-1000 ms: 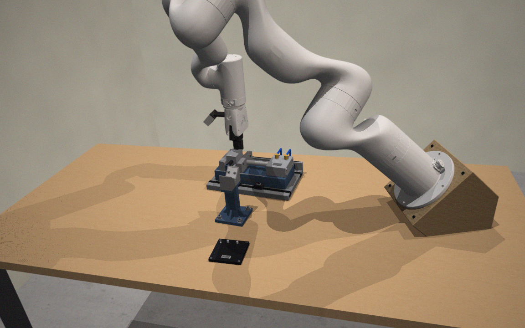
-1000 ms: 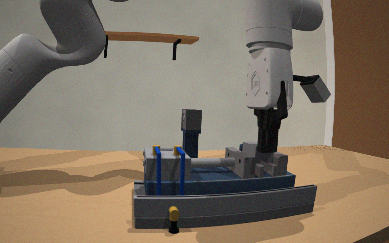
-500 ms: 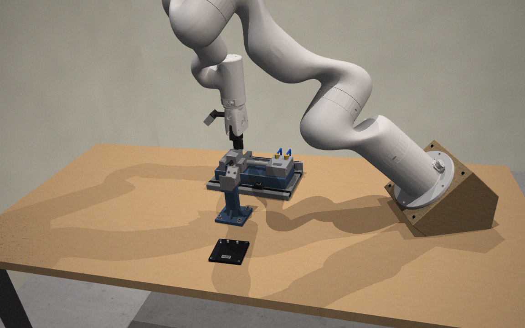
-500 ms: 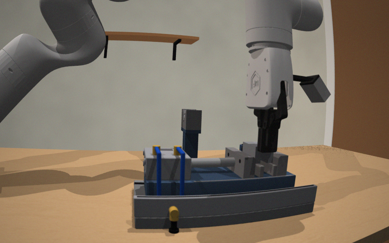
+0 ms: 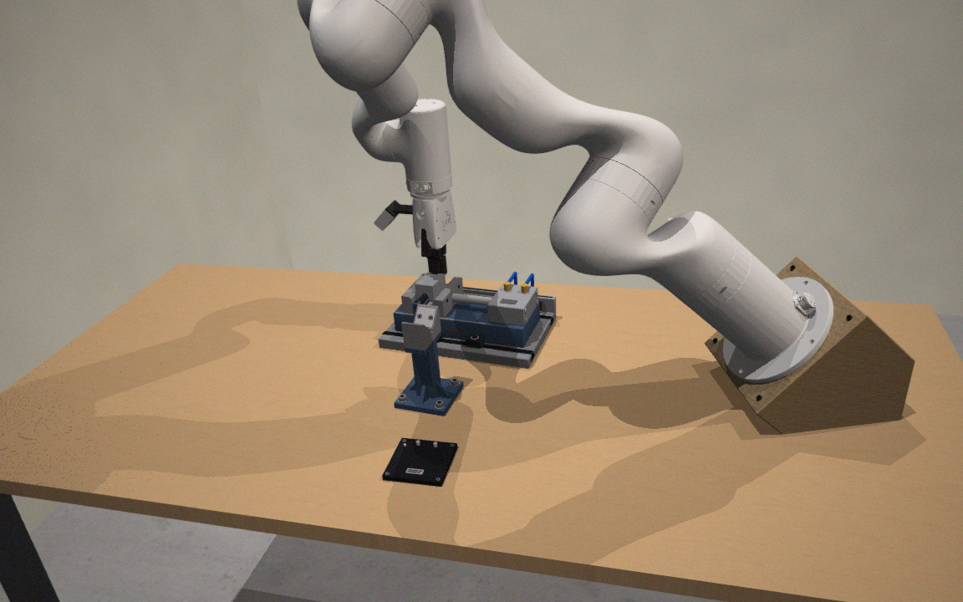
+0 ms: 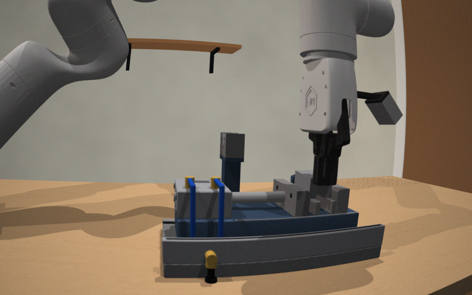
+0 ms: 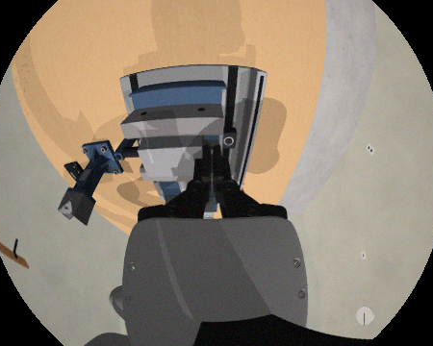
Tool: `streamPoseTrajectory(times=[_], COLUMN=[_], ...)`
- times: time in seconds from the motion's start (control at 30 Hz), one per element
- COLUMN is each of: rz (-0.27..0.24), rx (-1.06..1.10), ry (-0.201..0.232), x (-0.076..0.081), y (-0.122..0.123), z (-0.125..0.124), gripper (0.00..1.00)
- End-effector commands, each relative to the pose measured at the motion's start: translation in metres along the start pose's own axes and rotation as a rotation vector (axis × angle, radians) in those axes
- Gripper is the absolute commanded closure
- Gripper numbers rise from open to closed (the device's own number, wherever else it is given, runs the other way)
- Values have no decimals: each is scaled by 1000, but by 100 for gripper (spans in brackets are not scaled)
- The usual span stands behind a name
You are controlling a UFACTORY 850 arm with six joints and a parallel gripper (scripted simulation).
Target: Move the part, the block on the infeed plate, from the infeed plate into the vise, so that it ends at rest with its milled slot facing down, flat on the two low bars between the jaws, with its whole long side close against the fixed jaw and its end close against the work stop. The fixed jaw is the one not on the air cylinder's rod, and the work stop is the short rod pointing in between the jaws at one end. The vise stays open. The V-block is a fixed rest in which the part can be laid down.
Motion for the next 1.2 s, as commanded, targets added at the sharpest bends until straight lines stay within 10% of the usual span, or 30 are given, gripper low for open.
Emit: streamPoseTrajectory(times=[0.0, 1.17], rz=[0, 0], rx=[0, 0], ry=[5, 5], x=[1, 13], y=[1, 3], z=[8, 25], gripper=[100, 100])
Point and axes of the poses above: the point where the finger pads meet when closed, its own x axis back along the fingers, its own z axis across the jaws, y = z × x, the point moved 3 cm from there along x, back along the fingers, and after that the axes turned 9 degrees about x, right-handed, at the moved point
